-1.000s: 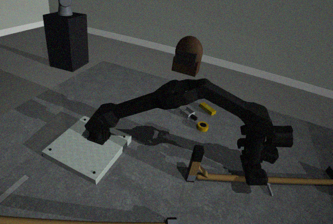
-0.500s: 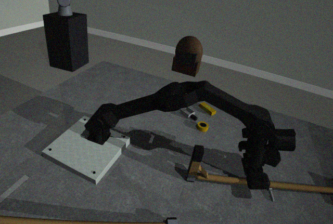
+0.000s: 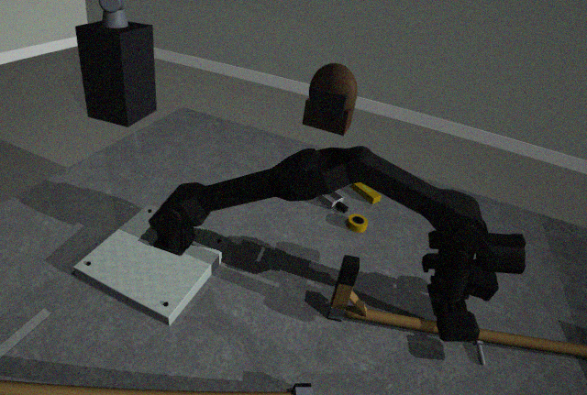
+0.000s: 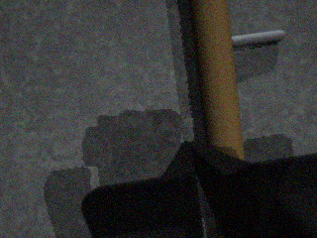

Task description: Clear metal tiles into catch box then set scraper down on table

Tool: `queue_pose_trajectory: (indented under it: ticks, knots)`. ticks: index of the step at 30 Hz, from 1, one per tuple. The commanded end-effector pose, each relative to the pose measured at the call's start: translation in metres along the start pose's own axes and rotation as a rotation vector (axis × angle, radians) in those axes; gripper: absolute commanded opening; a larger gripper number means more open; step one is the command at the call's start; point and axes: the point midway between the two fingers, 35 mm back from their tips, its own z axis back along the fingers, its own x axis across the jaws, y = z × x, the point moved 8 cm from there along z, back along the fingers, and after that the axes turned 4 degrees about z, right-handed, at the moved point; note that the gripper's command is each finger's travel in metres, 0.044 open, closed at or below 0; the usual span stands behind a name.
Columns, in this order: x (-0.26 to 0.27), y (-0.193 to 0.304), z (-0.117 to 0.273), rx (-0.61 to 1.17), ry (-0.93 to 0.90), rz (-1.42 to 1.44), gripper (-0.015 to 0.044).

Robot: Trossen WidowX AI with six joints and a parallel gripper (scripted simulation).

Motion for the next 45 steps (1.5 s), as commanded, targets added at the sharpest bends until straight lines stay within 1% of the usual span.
queue_pose_trajectory:
  ticks: [1, 11, 13, 28, 45]
  knots:
    - [-0.008, 0.0, -0.002, -0.003, 0.005, -0.002, 0.0]
    - [-0.018, 0.0, -0.002, -0.006, 0.007, -0.002, 0.0]
    - [-0.01, 0.0, 0.003, -0.005, 0.002, 0.0, 0.0]
    - [-0.009, -0.005, 0.057, -0.053, 0.013, 0.0, 0.0]
    - [-0.009, -0.005, 0.056, -0.053, 0.012, 0.006, 0.0]
